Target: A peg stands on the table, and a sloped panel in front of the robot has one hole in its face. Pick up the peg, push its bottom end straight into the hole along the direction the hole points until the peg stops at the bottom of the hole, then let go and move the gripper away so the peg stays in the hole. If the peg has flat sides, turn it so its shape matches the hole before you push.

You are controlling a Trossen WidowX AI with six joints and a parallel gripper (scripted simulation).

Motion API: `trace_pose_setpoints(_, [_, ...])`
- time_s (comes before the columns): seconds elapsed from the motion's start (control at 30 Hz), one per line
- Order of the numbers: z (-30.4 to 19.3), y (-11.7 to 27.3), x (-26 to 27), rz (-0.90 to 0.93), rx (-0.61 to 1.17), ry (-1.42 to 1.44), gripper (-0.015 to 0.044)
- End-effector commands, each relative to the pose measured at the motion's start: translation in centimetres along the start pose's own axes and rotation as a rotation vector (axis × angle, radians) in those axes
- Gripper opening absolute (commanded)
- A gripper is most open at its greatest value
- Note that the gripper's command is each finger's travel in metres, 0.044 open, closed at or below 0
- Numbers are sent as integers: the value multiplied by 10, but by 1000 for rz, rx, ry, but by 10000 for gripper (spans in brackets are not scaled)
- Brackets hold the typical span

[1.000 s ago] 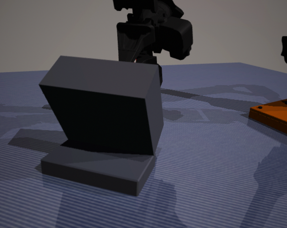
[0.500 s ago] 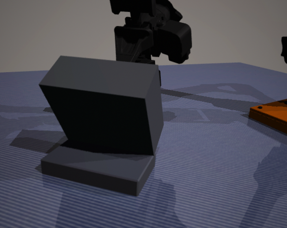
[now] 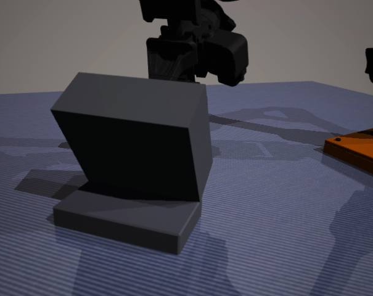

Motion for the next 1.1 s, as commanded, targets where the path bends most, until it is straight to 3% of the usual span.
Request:
trace_pose_setpoints(0.0, [0, 0, 0, 0, 0, 0, 0])
trace_pose_setpoints(0.23, [0, 0, 0, 0, 0, 0, 0])
trace_pose_setpoints(0.8, [-1, 4, 0, 3, -1, 0, 440])
trace_pose_setpoints(1.07, [-2, 16, 2, 10, -3, 0, 440])
Point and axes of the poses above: the point midway between the two fingers, 35 mm back from their tips, its own y axis back along the fingers, its own x axis across the jaws, z = x × y, the point moved 6 cm from there along y, back along the fingers, and after that the axes turned 2 degrees about y, right-handed, at the moved point
